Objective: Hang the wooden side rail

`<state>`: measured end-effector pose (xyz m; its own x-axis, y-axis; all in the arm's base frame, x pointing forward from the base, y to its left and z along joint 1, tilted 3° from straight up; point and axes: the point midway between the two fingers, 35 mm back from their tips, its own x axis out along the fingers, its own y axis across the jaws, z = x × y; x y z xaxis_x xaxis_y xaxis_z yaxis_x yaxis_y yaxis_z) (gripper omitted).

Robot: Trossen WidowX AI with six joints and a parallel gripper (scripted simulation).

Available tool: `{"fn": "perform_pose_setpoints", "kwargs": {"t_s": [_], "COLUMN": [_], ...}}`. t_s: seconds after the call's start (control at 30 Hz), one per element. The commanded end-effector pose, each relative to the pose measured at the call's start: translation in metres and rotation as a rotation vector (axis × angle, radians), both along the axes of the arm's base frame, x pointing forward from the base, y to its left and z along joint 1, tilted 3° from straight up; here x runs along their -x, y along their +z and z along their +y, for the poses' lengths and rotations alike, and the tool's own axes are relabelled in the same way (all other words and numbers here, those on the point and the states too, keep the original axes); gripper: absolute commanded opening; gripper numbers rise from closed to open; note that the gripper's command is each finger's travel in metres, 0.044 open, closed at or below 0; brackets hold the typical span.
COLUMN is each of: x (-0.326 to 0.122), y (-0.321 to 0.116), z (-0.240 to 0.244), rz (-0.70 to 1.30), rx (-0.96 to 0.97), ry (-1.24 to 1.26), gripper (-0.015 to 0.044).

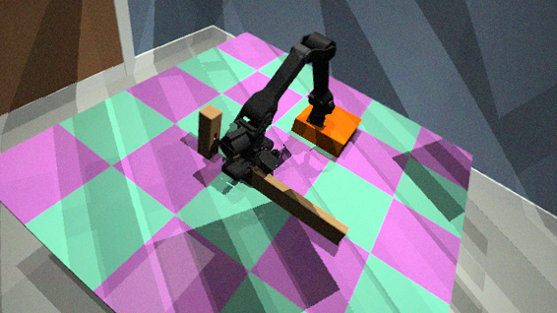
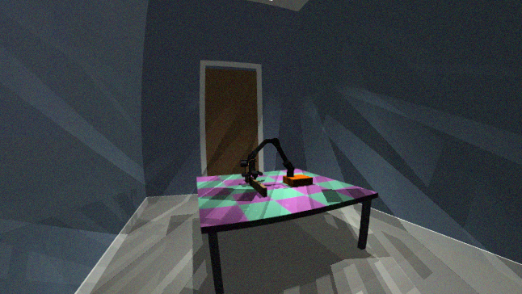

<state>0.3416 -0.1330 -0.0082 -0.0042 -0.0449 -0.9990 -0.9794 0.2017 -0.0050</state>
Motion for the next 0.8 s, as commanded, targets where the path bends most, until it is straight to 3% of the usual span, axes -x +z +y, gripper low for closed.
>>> {"fn": "perform_pose_setpoints", "kwargs": {"t_s": [0.0,0.77], "x": [0.0004,0.0004], "y": [0.0013,0.0052], "z": [0.0005,0.0007], "rz": [0.004,0.004], "rx": [-0.003,-0.003], "ry": [0.014,0.014], "gripper": [0.0,0.0]}}
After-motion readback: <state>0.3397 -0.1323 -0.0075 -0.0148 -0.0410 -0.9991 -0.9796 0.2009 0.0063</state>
